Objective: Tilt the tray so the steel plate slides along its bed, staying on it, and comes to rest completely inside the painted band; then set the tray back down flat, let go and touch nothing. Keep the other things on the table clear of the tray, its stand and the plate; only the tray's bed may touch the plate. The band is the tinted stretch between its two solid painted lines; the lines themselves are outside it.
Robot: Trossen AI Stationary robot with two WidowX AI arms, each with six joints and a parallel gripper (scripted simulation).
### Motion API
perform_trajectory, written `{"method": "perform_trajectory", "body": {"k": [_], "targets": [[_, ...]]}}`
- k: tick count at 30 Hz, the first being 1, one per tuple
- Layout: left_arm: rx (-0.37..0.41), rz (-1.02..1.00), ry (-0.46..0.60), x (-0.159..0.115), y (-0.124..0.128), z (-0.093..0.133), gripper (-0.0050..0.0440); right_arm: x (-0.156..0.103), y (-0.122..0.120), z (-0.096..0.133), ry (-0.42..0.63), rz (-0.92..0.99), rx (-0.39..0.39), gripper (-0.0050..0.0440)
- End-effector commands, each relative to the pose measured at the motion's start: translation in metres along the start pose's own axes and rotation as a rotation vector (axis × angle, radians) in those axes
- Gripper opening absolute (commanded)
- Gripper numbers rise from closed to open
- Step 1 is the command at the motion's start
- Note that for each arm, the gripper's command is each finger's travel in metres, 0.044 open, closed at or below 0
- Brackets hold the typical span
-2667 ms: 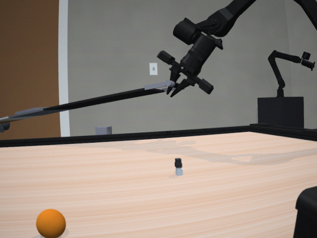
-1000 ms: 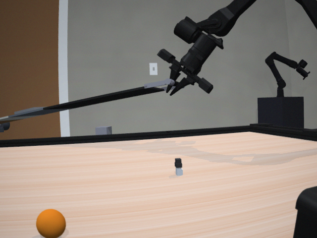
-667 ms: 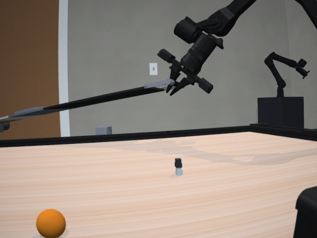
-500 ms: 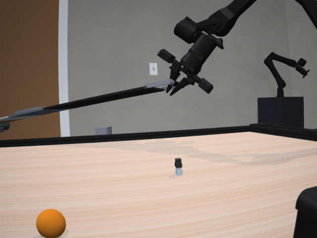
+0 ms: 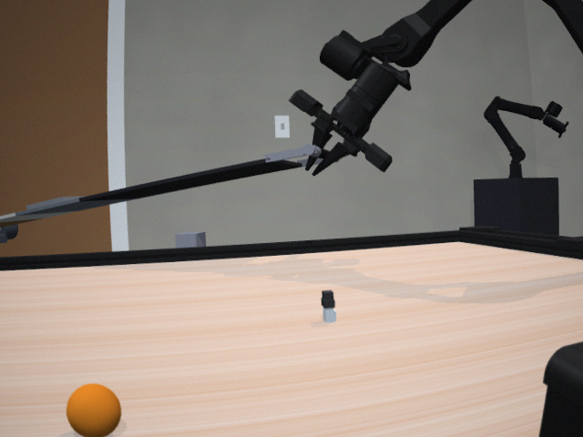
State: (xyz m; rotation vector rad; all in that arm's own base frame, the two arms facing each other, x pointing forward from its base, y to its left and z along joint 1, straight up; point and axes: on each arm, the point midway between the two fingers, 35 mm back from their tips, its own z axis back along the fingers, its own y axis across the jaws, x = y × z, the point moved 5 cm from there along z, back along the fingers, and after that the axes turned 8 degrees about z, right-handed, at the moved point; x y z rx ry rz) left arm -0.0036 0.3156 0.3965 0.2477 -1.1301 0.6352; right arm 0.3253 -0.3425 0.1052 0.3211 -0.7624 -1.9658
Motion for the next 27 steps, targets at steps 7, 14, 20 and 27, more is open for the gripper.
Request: {"method": "perform_trajectory", "body": {"k": [7,14,20,27], "targets": [[0.000,-0.002,0.000,0.000,0.000,0.000,0.0440,0.002,0.004,0.007,0.000,0.000,0.007,0.0000],[0.000,-0.002,0.000,0.000,0.000,0.000,0.0440,0.002,0.007,0.010,-0.001,0.000,0.013,0.0000],[0.000,-0.002,0.000,0.000,0.000,0.000,0.0440,0.002,0.010,0.013,-0.002,-0.001,0.020,0.0000],[0.000,-0.002,0.000,0.000,0.000,0.000,0.0440,0.003,0.014,0.017,-0.003,-0.001,0.024,0.0000]]}}
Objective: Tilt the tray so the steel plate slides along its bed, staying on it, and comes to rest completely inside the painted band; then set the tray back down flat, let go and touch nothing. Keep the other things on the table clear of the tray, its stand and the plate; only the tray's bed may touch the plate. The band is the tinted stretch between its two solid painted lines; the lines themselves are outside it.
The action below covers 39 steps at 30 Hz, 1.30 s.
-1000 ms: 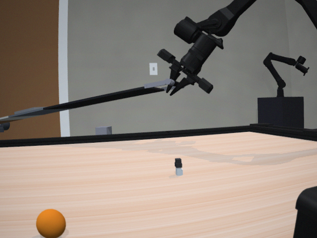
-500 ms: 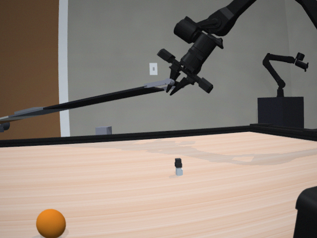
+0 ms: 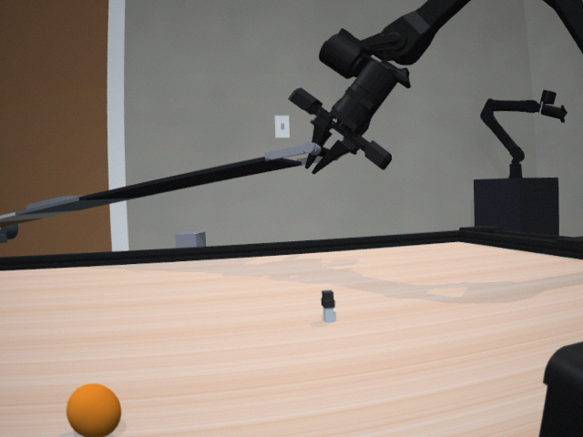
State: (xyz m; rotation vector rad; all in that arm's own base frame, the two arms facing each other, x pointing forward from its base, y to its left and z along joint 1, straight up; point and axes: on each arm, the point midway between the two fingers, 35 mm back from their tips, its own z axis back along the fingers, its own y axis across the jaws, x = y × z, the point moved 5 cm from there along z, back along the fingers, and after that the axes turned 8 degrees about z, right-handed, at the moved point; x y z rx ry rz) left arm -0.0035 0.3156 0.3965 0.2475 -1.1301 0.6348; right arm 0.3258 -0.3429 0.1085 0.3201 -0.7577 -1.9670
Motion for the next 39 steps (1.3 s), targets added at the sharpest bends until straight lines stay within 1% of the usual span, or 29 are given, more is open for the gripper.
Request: {"method": "perform_trajectory", "body": {"k": [1,15,21,22,23,26,27,32,39], "targets": [[0.000,-0.002,-0.001,0.000,0.000,0.000,0.0440,0.003,0.012,0.015,-0.004,0.000,0.028,0.0000],[0.000,-0.002,-0.001,0.000,0.000,0.000,0.0440,0.003,0.017,0.020,-0.005,0.000,0.037,0.0000],[0.000,-0.002,-0.001,0.000,0.000,0.000,0.0440,0.003,0.011,0.015,-0.005,0.000,0.039,0.0000],[0.000,-0.002,-0.001,0.000,0.000,0.000,0.0440,0.001,-0.001,0.004,-0.005,0.000,0.034,0.0000],[0.000,-0.002,-0.001,0.000,0.000,0.000,0.0440,-0.001,-0.012,-0.008,-0.002,0.000,0.012,0.0000],[0.000,-0.002,-0.001,0.000,0.000,0.000,0.0440,-0.006,-0.047,-0.043,0.000,0.000,-0.003,0.0000],[0.000,-0.002,-0.001,0.000,0.000,0.000,0.0440,-0.006,-0.052,-0.049,0.002,0.000,-0.014,0.0000],[0.000,-0.002,-0.001,0.000,0.000,0.000,0.0440,-0.005,-0.045,-0.045,0.009,0.000,-0.062,0.0000],[0.000,-0.002,-0.001,0.000,0.000,0.000,0.0440,-0.004,-0.037,-0.036,0.008,0.000,-0.054,0.0000]]}}
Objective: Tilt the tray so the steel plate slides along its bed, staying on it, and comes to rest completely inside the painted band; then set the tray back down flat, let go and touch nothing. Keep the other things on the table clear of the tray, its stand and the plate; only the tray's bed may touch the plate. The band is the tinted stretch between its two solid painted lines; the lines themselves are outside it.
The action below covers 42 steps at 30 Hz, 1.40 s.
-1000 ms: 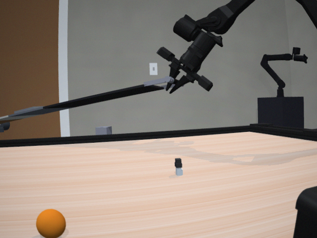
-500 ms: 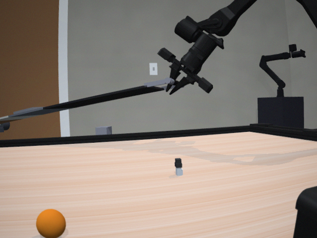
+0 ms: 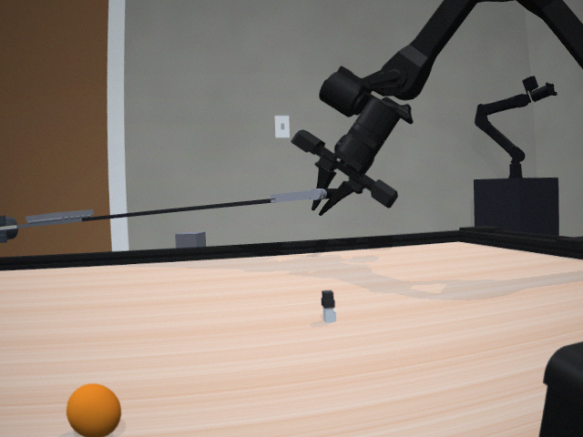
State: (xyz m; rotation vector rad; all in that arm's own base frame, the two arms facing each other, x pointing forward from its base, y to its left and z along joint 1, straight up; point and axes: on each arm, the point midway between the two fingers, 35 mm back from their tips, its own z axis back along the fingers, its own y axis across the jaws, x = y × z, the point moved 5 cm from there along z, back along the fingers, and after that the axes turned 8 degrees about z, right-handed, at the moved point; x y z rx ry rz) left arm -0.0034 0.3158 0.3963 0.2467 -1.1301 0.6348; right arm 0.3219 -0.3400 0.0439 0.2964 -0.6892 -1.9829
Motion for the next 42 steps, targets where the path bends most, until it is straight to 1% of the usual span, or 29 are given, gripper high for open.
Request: {"method": "perform_trajectory", "body": {"k": [1,8,42], "targets": [[0.001,-0.002,-0.001,0.000,0.000,0.000,0.0440,0.002,0.009,0.014,-0.005,0.001,0.008,0.0000],[0.001,-0.002,-0.001,0.000,0.000,0.000,0.0440,0.004,0.020,0.027,-0.006,0.001,0.017,0.0000],[0.001,-0.002,-0.001,0.000,0.000,0.000,0.0440,0.006,0.034,0.045,-0.011,0.001,0.048,0.0000]]}}
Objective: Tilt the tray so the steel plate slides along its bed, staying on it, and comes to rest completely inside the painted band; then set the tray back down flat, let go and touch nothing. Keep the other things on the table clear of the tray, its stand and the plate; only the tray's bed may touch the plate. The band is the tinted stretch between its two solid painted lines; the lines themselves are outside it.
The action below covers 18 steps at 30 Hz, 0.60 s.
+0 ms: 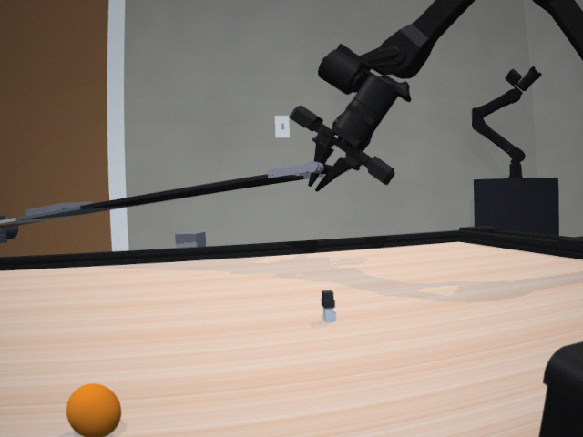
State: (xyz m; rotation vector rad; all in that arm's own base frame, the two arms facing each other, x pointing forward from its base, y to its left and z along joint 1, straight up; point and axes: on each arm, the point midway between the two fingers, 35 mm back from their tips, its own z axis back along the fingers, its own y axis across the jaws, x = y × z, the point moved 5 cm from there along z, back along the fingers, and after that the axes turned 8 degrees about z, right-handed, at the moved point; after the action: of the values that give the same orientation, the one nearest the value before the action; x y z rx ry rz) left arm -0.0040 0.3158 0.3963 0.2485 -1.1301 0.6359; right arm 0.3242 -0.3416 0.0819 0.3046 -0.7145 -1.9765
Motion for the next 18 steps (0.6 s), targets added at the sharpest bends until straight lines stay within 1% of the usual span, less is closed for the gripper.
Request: {"method": "perform_trajectory", "body": {"k": [1,18], "targets": [[-0.001,-0.002,0.000,0.0003,-0.0007,-0.0002,0.0440,0.0026,0.0108,0.0160,-0.006,0.000,0.027,0.0000],[-0.001,-0.002,0.000,0.0003,-0.0007,-0.0002,0.0440,0.0036,0.0183,0.0244,-0.008,0.000,0.041,0.0000]]}}
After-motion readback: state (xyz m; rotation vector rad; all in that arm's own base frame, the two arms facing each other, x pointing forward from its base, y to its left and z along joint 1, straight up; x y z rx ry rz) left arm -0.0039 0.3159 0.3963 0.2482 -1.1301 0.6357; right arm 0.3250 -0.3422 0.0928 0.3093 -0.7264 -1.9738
